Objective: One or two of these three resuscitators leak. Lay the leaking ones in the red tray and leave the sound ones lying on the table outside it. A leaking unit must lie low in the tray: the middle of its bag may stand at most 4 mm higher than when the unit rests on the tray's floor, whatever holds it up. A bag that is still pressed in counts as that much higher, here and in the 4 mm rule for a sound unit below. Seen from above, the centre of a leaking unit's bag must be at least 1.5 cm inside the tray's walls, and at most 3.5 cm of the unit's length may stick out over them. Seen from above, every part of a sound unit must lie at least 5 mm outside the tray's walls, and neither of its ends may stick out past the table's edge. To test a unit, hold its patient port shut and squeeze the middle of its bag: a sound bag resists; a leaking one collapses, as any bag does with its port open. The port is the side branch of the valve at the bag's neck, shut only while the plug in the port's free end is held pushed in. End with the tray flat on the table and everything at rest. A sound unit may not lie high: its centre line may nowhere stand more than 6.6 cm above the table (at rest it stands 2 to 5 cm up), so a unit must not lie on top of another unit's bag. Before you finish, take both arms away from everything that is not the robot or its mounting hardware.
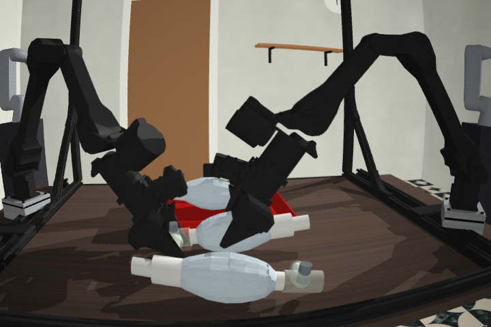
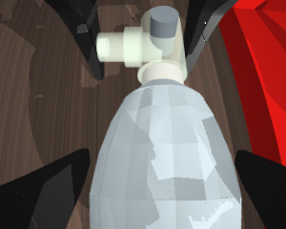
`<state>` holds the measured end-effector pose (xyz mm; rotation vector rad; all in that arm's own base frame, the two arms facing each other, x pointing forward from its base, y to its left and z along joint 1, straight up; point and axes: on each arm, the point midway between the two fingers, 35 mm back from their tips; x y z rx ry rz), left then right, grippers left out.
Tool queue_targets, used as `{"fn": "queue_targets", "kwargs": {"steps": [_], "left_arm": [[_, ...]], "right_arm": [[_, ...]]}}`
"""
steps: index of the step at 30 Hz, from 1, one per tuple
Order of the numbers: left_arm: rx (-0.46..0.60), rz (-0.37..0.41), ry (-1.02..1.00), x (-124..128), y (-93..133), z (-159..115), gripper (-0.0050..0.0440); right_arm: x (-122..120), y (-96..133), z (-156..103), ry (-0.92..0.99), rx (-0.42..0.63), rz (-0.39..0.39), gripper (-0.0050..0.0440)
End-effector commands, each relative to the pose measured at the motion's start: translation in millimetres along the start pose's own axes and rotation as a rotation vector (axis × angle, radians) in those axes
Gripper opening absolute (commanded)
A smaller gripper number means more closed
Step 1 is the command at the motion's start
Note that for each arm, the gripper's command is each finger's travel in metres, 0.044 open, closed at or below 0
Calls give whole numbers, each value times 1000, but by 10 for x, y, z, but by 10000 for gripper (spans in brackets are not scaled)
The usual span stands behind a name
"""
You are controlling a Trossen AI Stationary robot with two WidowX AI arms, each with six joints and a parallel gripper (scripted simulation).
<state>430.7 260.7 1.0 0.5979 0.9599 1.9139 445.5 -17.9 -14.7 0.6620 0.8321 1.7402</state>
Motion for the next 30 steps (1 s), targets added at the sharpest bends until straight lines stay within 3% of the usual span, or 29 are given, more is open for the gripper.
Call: {"fn": "queue_targets", "kwargs": {"steps": [1, 16, 17, 30], "left_arm": [[0, 0, 0, 0, 0, 0, 440], [0, 0, 0, 0, 0, 0, 440], [0, 0, 0, 0, 0, 0, 0], [0, 0, 0, 0, 0, 0, 0]], "right_arm": [[0, 0, 0, 0, 0, 0, 0], [0, 0, 0, 0, 0, 0, 0], [0, 0, 0, 0, 0, 0, 0], [0, 0, 0, 0, 0, 0, 0]]}}
Point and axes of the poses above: on each arm, the point midway between the two fingers, 35 mm back from their tips, its own y axis back along the fingers, its own x axis across the jaws, z = x × y, and after that the axes turned 3 degrees about -y, right-handed
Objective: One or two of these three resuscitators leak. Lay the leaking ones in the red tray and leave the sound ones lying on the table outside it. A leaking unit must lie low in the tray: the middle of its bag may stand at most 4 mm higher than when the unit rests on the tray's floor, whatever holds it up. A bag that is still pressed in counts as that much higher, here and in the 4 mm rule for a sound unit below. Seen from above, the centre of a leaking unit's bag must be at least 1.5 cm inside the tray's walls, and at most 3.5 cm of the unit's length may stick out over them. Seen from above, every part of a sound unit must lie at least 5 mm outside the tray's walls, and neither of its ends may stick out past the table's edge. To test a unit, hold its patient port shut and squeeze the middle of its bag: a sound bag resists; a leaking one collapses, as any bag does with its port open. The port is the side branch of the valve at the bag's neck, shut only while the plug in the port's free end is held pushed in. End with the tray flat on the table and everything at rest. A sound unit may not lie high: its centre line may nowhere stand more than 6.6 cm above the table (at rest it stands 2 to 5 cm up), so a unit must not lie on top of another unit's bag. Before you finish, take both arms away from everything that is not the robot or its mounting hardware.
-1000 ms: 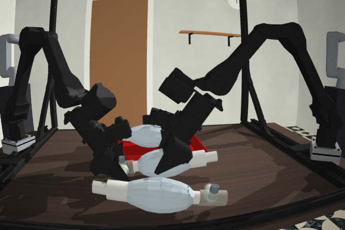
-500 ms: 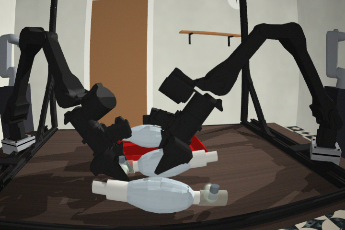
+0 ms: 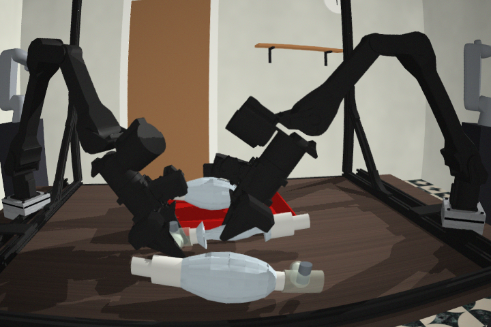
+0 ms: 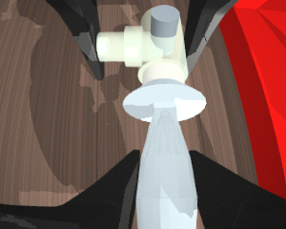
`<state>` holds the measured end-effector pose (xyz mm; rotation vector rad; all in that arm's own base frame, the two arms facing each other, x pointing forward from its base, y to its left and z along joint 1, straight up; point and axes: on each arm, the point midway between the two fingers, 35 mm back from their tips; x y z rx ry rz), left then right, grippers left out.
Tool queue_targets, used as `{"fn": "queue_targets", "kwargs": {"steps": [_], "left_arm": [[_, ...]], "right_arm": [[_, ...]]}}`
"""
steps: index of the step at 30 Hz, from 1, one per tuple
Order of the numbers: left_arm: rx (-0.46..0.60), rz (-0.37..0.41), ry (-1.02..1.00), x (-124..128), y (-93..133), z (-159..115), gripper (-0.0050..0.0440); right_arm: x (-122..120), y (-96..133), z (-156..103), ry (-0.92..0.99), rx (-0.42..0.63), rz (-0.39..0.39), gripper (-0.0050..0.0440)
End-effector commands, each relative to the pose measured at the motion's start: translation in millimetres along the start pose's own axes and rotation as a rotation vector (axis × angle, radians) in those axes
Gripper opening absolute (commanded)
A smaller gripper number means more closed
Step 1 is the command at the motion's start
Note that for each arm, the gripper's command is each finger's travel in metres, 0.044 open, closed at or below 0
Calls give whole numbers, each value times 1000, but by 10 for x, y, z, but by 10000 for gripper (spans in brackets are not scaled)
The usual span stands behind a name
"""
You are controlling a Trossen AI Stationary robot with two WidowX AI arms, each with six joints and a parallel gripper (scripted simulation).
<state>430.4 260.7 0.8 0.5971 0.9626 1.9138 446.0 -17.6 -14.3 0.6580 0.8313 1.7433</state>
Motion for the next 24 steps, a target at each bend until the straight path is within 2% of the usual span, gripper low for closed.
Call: {"fn": "queue_targets", "kwargs": {"steps": [1, 20, 21, 24], "left_arm": [[-2, 0, -2, -1, 0, 4, 0], [0, 0, 0, 0, 0, 0, 0], [0, 0, 0, 0, 0, 0, 0], [0, 0, 0, 0, 0, 0, 0]], "right_arm": [[-2, 0, -6, -3, 3, -1, 0], [0, 0, 0, 0, 0, 0, 0], [0, 0, 0, 0, 0, 0, 440], [0, 0, 0, 0, 0, 0, 440]]}}
Point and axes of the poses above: on each arm, the point midway between the two fingers, 35 mm back from their tips, its own y axis back along the fingers, its own x axis across the jaws, z = x × y, and after that the axes turned 3 degrees about -y, right-handed
